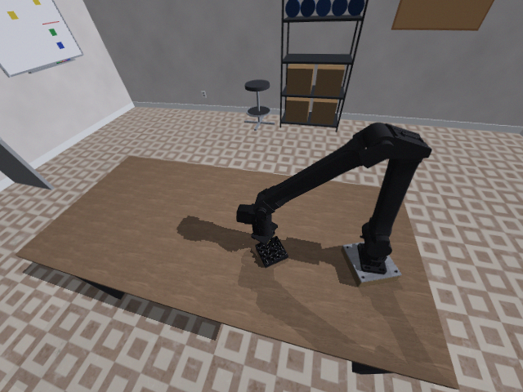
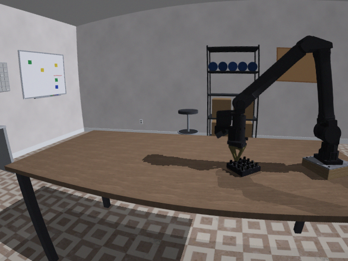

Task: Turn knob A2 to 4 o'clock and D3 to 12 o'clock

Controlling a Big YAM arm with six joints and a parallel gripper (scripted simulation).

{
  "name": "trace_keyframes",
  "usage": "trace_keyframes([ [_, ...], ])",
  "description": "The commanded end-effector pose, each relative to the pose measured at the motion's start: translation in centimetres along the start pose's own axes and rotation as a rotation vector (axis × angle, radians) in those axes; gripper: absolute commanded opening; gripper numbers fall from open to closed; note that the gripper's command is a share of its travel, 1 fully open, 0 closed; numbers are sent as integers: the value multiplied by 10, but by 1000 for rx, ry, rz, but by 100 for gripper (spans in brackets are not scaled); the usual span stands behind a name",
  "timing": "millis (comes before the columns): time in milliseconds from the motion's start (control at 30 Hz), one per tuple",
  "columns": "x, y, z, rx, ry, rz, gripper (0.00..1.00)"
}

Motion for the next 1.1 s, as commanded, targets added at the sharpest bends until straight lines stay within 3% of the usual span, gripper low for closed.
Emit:
trace_keyframes([
  [0, -1, 7, -5, -156, -4, -18, 7],
  [633, -1, 7, -5, -467, -2, -17, 7],
  [1067, -1, 7, -5, -563, 1, -17, 7],
])
Point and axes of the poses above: the point where the finger pads meet when closed, its own x axis back along the fingers, its own z axis across the jaws, y = z × x, the point moved 4 cm from there along x, back along the fingers, and after that the axes turned 6 degrees about -x, right-handed, at the moved point
